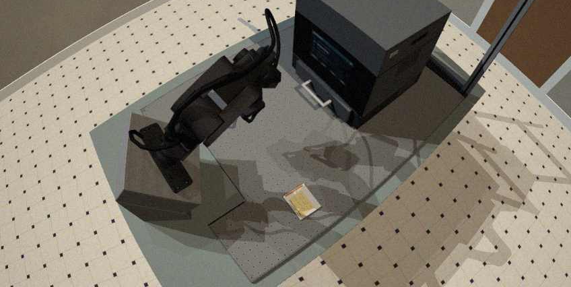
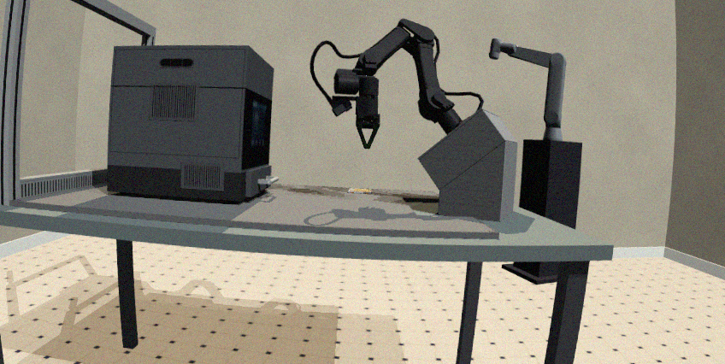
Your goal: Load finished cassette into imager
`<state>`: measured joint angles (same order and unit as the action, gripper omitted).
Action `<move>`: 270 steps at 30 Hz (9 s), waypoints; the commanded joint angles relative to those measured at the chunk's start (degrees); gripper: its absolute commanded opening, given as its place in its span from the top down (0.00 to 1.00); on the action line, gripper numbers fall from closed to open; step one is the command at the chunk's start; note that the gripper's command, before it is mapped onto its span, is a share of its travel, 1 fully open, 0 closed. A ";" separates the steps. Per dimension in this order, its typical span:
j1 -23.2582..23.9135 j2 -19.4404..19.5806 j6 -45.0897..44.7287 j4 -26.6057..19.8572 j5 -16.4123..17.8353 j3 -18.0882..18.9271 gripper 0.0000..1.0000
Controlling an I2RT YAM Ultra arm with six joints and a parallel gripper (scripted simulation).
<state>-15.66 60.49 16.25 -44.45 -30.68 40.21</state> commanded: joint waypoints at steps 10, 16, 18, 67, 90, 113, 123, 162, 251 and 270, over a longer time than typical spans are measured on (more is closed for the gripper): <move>-1.31 -1.06 0.52 1.07 -0.55 1.96 0.65; -1.31 -1.06 0.52 1.07 -0.55 1.96 0.65; -1.31 -1.06 0.52 1.07 -0.55 1.96 0.65; -6.68 -2.39 6.26 -9.95 -2.91 6.52 0.65; -6.78 -2.32 6.40 -9.92 -2.90 6.58 0.65; -5.83 2.70 -4.94 -2.82 -8.44 7.39 0.65; -3.61 9.68 -27.35 11.49 -14.69 5.54 0.65; 13.91 30.71 -116.82 80.98 8.83 1.71 0.65; 17.45 37.62 -122.67 88.25 16.33 6.79 0.65; 18.19 42.34 -122.81 87.81 17.29 11.62 0.65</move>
<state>2.50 102.50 -106.50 42.76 -14.52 49.60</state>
